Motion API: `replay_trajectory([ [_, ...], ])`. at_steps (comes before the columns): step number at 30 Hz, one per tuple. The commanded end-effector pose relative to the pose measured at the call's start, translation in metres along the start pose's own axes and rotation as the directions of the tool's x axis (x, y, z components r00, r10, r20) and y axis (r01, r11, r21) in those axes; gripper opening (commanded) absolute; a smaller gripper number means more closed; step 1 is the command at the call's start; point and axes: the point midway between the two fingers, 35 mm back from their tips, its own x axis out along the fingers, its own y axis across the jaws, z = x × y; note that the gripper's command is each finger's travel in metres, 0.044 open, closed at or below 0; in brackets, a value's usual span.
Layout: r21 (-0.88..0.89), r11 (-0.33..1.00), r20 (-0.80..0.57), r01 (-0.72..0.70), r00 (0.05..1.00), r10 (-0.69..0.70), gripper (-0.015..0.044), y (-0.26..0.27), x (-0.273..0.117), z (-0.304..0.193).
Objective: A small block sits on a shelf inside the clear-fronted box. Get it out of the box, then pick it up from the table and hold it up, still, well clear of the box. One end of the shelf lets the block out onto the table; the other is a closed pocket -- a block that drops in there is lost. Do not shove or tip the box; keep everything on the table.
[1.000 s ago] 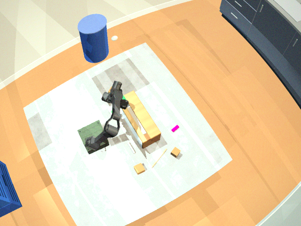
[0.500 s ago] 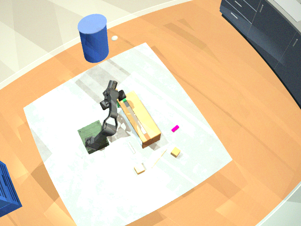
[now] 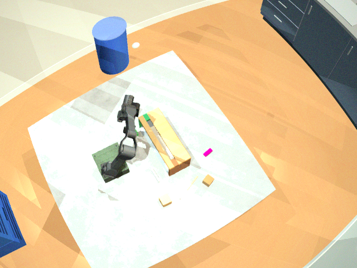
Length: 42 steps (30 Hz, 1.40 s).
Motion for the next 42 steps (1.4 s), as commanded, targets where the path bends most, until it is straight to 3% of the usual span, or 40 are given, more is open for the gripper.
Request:
replay_trajectory([
  [1, -0.702, 0.710, -0.094, -0.051, 0.995, -0.021, 0.0285, 0.001, -0.004, 0.009],
  [18, -0.702, 0.710, -0.094, -0.051, 0.995, -0.021, 0.0285, 0.001, -0.004, 0.009],
  [26, -0.702, 0.710, -0.098, -0.055, 0.995, -0.019, 0.0285, 0.023, 0.085, 0.022],
  [42, -0.702, 0.710, -0.098, -0.055, 0.995, -0.019, 0.0285, 0.027, 0.100, 0.026],
])
